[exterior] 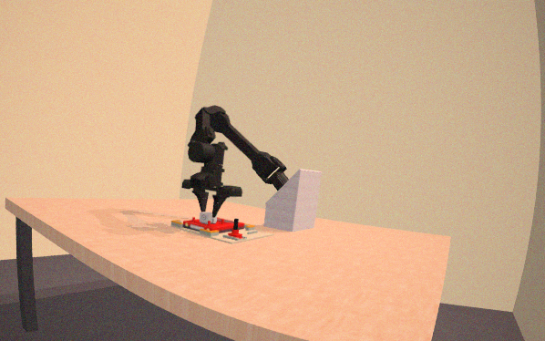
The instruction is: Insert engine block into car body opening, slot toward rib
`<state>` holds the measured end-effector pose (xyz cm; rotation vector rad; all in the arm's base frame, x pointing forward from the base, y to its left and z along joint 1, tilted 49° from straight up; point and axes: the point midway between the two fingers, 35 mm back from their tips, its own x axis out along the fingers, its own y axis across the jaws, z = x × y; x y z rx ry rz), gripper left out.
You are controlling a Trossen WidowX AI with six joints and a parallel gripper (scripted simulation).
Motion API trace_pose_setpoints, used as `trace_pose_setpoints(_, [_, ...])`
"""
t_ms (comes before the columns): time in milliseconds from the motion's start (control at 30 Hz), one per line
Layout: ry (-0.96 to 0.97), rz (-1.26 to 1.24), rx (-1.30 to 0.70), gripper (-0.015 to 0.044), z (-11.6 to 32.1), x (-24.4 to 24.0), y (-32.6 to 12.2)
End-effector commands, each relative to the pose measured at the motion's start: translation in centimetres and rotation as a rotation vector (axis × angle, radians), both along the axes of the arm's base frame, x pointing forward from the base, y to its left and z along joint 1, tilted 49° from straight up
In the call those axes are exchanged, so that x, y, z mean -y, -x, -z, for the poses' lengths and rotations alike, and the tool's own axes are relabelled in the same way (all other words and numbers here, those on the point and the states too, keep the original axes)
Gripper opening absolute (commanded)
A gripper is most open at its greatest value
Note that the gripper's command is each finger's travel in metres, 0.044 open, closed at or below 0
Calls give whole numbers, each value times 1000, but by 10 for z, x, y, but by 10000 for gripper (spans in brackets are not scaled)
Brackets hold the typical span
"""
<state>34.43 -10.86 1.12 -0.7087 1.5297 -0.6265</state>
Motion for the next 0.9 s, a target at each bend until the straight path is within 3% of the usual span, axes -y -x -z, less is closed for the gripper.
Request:
trace_pose_setpoints(0, [6,-4,-3,158,0,1,0])
trace_pose_setpoints(867, [6,-3,-2,158,4,6,0])
